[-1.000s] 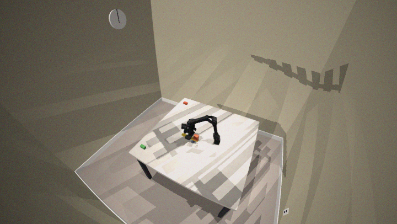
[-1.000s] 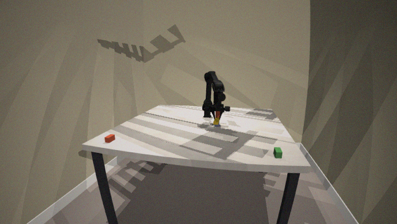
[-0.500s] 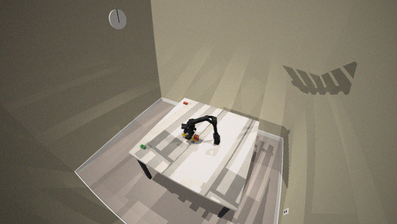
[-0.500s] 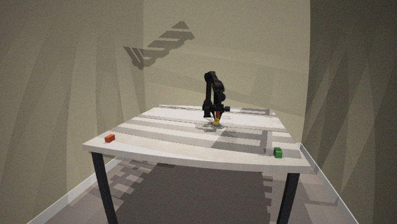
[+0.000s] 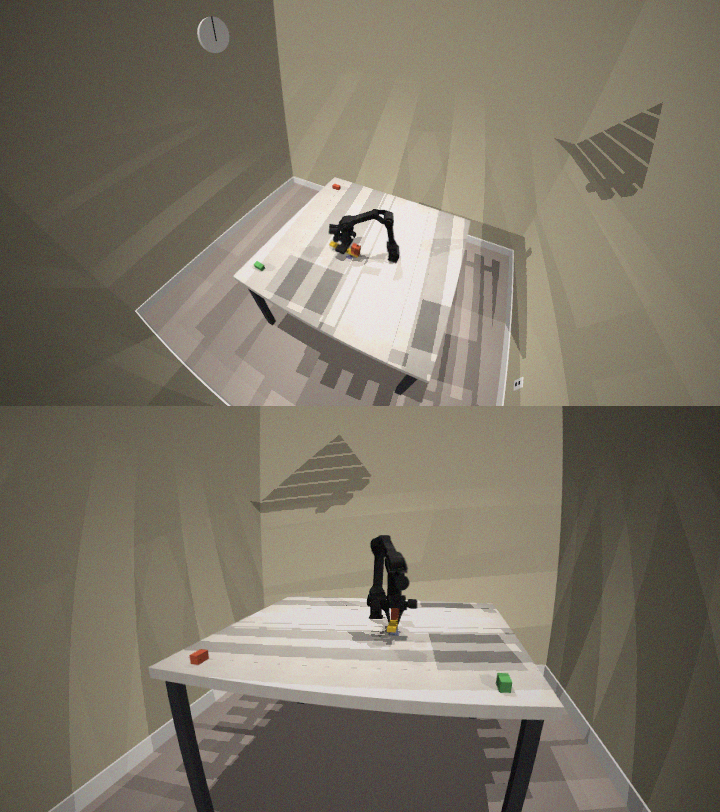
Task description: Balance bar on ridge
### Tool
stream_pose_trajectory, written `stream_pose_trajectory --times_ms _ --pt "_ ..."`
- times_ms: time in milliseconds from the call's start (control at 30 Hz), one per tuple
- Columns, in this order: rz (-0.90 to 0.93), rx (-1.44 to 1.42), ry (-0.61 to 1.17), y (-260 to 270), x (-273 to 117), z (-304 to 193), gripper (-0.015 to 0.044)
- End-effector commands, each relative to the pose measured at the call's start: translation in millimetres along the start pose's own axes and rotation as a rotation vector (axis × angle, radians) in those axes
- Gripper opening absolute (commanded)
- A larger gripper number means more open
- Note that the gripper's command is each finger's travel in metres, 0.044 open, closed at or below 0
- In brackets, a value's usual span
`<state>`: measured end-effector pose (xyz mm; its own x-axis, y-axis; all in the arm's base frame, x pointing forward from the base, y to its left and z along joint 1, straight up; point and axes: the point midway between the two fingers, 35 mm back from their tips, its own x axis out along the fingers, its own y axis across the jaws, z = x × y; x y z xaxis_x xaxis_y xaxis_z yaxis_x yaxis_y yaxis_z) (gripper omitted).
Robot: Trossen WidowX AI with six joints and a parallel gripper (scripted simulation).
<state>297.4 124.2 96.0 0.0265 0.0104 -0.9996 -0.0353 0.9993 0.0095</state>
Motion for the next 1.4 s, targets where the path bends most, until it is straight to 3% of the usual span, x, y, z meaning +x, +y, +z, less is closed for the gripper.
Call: stream_pose_trajectory --times_ms 0,1367 --pt "0.001 0.004 0.000 0.2 0.6 0.1 0.0000" --pt "0.001 0.004 0.000 0.1 4.0 -0.2 0.0000"
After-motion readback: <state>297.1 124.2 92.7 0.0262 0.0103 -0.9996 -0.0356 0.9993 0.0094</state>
